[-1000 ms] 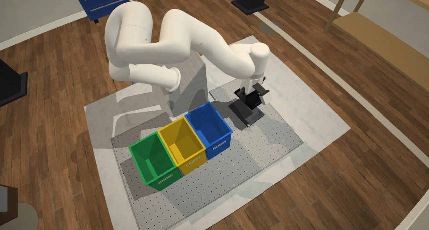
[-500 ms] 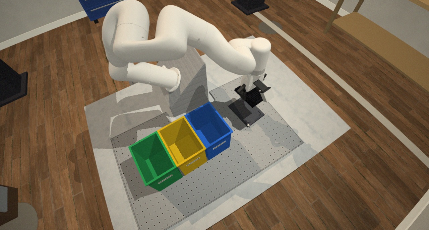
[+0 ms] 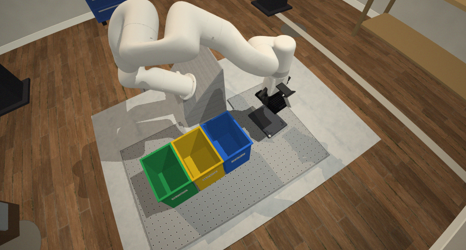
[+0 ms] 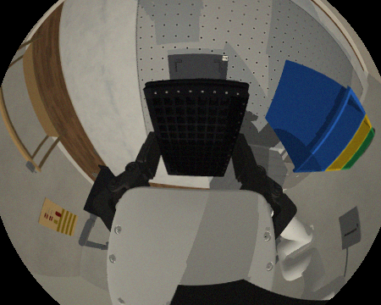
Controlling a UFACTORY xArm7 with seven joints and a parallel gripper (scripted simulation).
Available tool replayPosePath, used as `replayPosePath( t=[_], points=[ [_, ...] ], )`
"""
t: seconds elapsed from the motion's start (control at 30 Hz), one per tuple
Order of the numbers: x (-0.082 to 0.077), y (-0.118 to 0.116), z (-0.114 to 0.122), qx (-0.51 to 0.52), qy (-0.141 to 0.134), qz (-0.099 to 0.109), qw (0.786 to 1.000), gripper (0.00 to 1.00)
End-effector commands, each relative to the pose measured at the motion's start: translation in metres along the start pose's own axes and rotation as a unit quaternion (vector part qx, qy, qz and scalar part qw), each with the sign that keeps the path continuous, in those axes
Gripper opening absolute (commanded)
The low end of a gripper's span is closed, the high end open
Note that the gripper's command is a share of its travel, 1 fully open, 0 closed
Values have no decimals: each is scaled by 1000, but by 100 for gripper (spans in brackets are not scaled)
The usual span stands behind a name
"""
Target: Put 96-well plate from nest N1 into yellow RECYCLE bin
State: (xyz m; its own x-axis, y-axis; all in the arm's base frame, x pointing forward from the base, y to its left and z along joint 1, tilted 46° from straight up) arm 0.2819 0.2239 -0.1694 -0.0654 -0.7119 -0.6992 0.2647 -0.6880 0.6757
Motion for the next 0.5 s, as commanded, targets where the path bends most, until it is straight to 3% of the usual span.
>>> replayPosePath(
  t=[0.0, 0.47],
  points=[
    [-10, -1, -1, 0, 2, -2, 1000, 0],
    [-30, -1, -1, 0, 2, -2, 1000, 0]
  ],
)
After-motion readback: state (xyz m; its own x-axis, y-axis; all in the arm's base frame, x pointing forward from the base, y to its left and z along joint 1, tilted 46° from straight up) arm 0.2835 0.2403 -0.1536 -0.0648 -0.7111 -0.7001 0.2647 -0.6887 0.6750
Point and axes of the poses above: the point where the finger pads meet when closed, its own x axis out along the fingers, its own y axis across the jaws, z = x × y, the point moved 2 cm from there along -x, back along the fingers, and after that the axes turned 9 degrees about -x, right-handed, at the moved point
